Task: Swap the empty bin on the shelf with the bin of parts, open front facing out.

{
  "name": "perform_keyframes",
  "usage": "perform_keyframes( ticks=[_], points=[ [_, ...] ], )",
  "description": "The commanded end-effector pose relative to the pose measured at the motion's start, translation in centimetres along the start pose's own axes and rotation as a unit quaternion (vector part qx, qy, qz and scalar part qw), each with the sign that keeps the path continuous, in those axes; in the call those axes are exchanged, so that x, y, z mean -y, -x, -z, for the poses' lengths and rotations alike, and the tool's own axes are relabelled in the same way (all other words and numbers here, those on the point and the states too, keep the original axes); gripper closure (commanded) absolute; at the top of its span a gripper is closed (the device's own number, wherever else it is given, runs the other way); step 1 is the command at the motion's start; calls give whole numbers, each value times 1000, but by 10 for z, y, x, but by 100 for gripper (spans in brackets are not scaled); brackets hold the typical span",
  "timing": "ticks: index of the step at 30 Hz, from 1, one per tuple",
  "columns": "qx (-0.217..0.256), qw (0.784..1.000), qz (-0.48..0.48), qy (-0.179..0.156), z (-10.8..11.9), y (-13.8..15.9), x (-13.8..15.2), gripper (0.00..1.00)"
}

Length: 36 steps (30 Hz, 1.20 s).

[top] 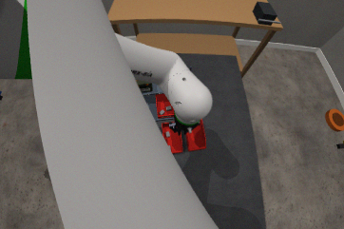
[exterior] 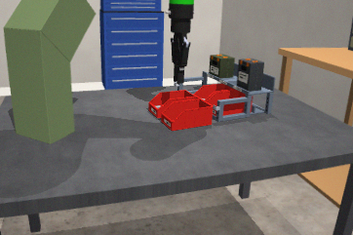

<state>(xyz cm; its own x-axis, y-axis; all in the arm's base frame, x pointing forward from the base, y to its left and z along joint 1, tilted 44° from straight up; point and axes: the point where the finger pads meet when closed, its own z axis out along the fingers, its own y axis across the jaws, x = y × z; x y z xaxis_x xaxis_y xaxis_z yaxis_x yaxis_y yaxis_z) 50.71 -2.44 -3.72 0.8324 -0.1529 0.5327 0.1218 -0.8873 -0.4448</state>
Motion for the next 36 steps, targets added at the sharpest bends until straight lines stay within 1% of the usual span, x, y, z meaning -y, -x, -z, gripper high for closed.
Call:
perform_keyframes(
  ticks=[1, 4, 6, 21, 36],
  points=[
    [0, 1000, 0, 0, -5, 0, 0, 76],
    [0, 1000, 0, 0, -11, 0, 0, 76],
    [0, 1000, 0, 0, -11, 0, 0, 76],
    [0, 1000, 0, 0, -41, -1, 0, 76],
    [0, 1000, 0, 0, -54, -1, 0, 76]
  ],
)
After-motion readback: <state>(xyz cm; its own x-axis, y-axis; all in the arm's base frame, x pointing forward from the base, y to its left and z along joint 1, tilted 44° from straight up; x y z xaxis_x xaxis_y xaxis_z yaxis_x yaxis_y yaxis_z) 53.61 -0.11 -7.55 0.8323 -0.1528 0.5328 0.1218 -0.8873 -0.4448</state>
